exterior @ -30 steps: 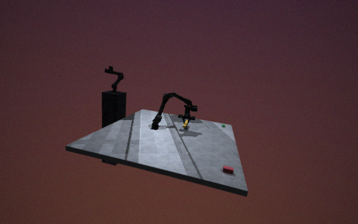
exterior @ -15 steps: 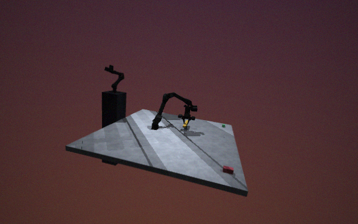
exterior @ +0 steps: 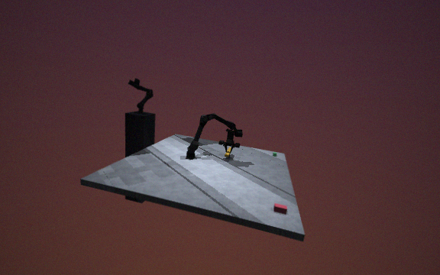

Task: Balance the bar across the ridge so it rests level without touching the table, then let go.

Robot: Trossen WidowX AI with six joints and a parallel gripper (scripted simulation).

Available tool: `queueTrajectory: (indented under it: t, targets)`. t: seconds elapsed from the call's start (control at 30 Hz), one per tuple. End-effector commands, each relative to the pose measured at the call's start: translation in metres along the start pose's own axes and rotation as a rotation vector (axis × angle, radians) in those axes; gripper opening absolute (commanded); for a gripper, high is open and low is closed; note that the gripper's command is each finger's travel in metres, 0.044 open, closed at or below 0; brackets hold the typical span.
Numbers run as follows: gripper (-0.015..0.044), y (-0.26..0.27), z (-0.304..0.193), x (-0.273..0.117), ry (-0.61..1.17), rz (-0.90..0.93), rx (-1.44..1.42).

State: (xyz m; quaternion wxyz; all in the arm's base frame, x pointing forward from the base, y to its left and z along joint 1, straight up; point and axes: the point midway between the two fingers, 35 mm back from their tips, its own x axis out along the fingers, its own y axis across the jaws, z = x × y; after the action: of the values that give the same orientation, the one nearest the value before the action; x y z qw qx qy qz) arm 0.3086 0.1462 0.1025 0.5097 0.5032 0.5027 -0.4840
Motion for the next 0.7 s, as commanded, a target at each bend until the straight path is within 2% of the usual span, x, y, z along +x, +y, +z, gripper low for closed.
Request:
queueTrajectory:
  t: [0.0, 0.67]
  targets:
    - [0.0000, -0.0005, 0.0004, 0.0027, -0.001, -0.002, 0.003]
    - [0.0000, -0.0006, 0.0006, 0.0009, -0.001, -0.002, 0.003]
